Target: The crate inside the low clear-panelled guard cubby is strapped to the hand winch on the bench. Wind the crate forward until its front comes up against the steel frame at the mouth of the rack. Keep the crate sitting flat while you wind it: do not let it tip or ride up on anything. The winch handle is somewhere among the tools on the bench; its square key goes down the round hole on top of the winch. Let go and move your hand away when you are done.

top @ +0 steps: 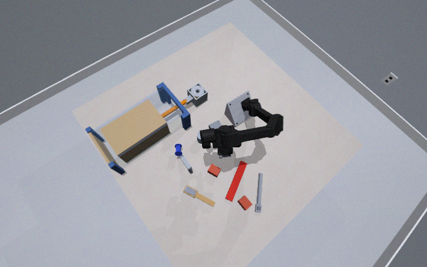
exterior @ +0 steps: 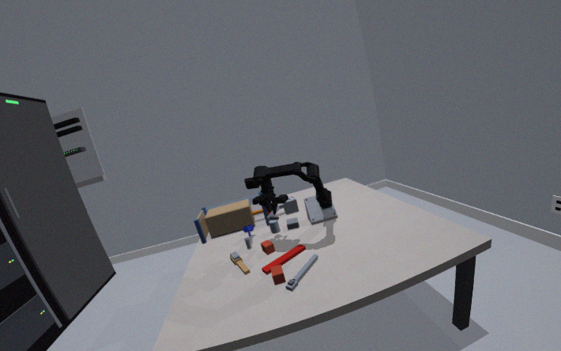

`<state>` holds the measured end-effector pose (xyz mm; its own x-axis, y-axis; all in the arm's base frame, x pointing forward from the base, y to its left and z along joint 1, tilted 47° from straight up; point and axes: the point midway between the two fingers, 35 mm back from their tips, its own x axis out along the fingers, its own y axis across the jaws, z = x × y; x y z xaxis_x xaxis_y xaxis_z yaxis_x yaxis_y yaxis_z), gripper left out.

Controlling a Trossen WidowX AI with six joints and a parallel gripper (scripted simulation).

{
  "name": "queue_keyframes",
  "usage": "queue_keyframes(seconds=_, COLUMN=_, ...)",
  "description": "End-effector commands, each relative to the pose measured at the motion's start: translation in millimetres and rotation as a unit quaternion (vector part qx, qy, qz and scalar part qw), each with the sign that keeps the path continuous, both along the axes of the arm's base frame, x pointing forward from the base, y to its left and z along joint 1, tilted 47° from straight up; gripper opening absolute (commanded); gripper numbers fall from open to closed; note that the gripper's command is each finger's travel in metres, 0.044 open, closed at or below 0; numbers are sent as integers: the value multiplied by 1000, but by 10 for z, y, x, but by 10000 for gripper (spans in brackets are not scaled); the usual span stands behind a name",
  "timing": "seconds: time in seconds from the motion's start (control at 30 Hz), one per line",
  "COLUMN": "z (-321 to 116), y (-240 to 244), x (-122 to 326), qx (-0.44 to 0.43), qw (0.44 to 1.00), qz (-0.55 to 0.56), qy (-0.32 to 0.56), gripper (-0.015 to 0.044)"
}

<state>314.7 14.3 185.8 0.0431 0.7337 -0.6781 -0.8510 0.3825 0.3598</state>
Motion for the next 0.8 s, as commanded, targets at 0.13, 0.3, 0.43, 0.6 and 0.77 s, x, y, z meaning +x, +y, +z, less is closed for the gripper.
queue_keyframes(seconds=0.13, z=-376, y=-475, x=81, qx=-9, qw=993, qz=-86, qy=82, gripper=0)
queue_keyframes(seconds=0.3, z=-622, y=-799, x=80, qx=-15, qw=980, qz=-142, qy=137, gripper=0)
queue_keyframes(seconds=0.43, z=-823, y=-1053, x=45, qx=-18, qw=966, qz=-186, qy=179, gripper=0)
queue_keyframes(seconds=0.6, z=-1105, y=-1383, x=-34, qx=-20, qw=943, qz=-238, qy=232, gripper=0)
queue_keyframes(seconds=0.77, z=-1392, y=-1694, x=-164, qx=-20, qw=914, qz=-288, qy=284, gripper=0)
